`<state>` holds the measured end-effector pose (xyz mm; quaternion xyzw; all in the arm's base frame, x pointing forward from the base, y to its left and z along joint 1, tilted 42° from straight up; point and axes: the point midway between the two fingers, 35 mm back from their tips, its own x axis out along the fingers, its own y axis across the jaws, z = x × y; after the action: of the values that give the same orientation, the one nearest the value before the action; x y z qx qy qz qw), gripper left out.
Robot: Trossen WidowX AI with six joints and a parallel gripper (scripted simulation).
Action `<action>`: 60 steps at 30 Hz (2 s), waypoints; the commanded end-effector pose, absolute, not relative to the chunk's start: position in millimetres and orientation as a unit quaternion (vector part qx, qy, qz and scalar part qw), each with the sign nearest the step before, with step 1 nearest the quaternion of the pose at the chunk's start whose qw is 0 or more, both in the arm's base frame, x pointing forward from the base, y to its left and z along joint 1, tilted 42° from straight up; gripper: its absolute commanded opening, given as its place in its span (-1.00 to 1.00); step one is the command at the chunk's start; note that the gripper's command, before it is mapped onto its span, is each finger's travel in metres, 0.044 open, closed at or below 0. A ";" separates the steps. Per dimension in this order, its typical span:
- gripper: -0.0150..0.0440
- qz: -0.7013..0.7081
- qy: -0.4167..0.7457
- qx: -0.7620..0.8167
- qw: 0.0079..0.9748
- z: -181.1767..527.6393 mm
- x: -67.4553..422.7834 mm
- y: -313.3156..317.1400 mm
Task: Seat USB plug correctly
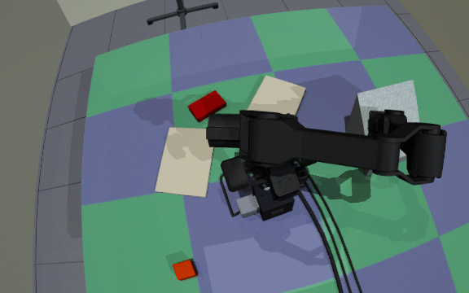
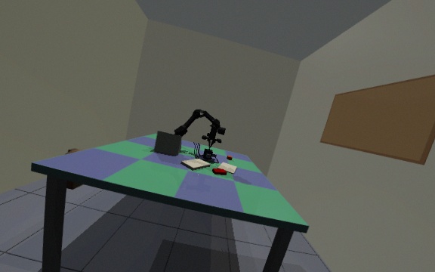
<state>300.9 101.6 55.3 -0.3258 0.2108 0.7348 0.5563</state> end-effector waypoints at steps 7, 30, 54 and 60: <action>-0.49 0.736 0.210 -0.325 0.556 53.6 300.5 104.2; -0.49 0.736 0.210 -0.325 0.556 53.6 300.5 104.2; -0.17 0.734 0.211 -0.325 0.557 54.6 301.0 101.6; -0.17 0.734 0.211 -0.326 0.558 56.1 301.5 100.4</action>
<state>301.4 101.4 54.8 -0.3253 0.2113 0.7337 0.5579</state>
